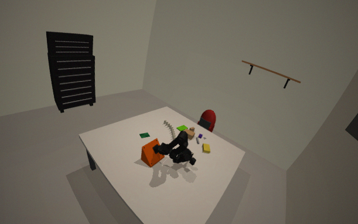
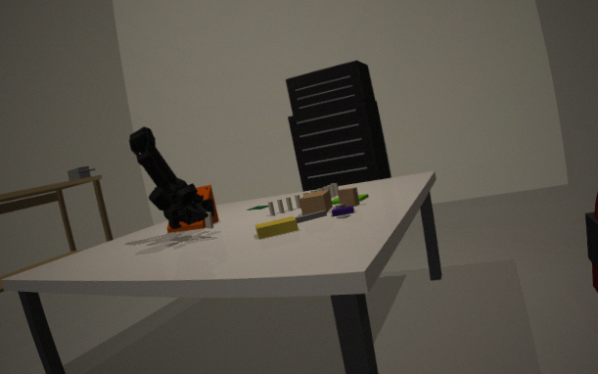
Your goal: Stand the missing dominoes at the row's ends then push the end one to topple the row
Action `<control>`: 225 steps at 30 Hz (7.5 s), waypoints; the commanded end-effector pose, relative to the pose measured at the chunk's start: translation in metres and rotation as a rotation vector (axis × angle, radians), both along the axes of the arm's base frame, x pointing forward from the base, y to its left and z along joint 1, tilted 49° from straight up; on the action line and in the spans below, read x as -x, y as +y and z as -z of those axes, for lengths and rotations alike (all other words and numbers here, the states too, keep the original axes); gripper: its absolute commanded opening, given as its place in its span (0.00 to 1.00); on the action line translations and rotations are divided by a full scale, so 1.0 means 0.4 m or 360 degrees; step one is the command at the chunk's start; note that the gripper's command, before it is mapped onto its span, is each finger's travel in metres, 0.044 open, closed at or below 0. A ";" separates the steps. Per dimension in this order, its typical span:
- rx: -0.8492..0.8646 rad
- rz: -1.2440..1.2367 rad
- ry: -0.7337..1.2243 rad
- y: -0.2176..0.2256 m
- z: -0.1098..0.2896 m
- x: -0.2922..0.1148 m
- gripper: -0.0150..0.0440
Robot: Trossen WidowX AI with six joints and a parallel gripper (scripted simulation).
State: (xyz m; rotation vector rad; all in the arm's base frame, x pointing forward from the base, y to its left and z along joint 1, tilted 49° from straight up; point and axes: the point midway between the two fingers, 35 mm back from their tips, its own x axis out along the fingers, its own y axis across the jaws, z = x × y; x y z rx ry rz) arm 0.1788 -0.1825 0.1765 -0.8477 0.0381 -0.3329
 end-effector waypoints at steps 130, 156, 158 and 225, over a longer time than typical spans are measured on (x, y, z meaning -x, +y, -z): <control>0.1130 0.0300 0.2997 -0.033 0.015 -0.060 1.00; 0.1133 0.0300 0.2998 -0.043 0.023 -0.059 0.44; 0.1136 0.0299 0.2982 -0.042 0.021 -0.064 0.44; 0.0444 0.0847 0.2527 0.454 0.371 -0.300 0.44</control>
